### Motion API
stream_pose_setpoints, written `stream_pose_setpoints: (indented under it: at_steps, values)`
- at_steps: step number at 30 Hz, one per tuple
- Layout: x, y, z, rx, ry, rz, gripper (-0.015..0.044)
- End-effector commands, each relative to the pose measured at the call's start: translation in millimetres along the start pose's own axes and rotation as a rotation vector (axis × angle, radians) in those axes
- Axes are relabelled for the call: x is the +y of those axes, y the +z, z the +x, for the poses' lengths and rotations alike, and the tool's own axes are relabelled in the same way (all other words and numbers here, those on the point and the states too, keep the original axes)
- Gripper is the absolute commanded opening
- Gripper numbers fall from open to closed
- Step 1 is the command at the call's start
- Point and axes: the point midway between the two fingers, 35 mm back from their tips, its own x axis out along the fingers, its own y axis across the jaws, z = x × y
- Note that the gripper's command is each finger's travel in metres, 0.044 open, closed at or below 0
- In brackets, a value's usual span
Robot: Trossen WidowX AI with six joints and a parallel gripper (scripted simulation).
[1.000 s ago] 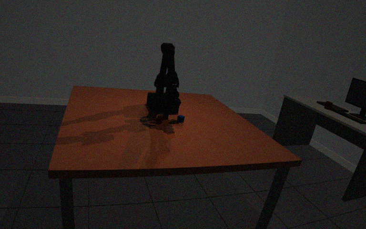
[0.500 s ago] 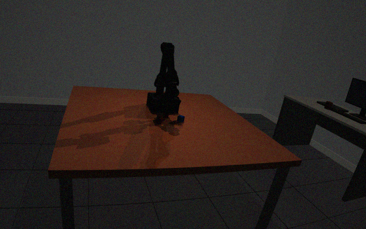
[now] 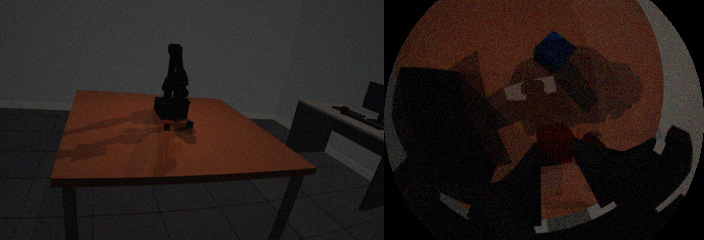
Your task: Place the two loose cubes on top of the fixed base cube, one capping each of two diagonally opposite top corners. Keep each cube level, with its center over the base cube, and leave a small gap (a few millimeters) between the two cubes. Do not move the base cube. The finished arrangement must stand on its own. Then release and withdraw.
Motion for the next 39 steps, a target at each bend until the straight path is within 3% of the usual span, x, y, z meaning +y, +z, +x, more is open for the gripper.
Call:
stream_pose_setpoints:
  at_steps: [1,39]
  values:
    - [-0.4,0.6,-7.3,-0.005,-0.002,0.009,0.0105]
    - [9.8,-0.5,-71.4,-0.024,-0.003,0.052,0.0105]
